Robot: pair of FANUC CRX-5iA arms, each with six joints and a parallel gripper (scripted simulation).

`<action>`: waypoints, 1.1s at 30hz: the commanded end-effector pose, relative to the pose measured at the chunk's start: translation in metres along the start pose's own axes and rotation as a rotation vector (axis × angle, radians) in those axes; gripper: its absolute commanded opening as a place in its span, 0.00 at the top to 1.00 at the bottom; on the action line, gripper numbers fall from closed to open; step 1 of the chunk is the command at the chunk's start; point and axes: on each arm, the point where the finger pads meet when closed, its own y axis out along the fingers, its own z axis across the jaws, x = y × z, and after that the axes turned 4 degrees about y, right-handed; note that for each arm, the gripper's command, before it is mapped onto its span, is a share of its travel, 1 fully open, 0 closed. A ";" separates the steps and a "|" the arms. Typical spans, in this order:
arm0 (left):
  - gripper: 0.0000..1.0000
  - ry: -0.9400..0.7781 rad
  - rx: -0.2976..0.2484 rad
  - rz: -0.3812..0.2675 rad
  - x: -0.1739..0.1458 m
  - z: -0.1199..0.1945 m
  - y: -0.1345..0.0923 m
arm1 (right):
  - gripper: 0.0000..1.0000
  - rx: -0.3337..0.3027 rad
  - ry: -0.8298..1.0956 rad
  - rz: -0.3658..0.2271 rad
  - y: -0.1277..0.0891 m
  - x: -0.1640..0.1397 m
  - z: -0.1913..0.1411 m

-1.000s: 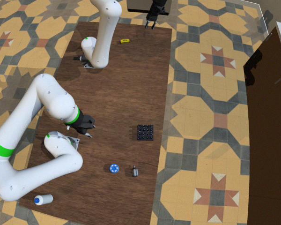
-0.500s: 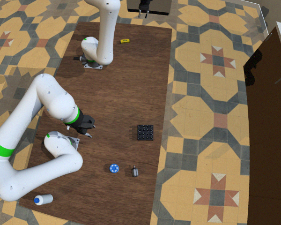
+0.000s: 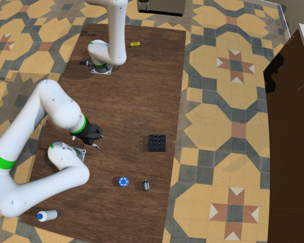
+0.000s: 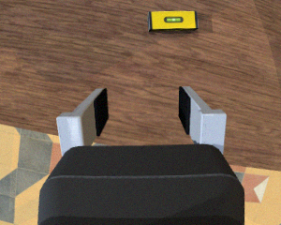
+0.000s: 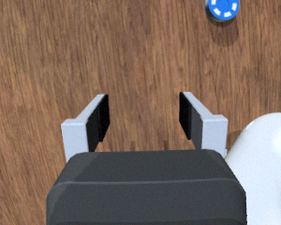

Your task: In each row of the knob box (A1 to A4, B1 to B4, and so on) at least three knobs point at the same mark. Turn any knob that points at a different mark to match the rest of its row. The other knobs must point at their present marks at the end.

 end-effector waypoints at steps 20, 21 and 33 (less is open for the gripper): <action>0.00 0.145 -0.086 -0.115 0.099 0.146 -0.011 | 0.00 -0.001 0.000 0.001 -0.001 0.000 0.000; 0.00 0.150 -0.087 -0.119 0.101 0.152 -0.011 | 0.00 -0.001 0.000 0.001 -0.001 0.000 0.000; 0.00 0.188 -0.088 -0.159 0.119 0.200 -0.012 | 0.00 -0.001 0.000 0.001 -0.001 0.000 0.000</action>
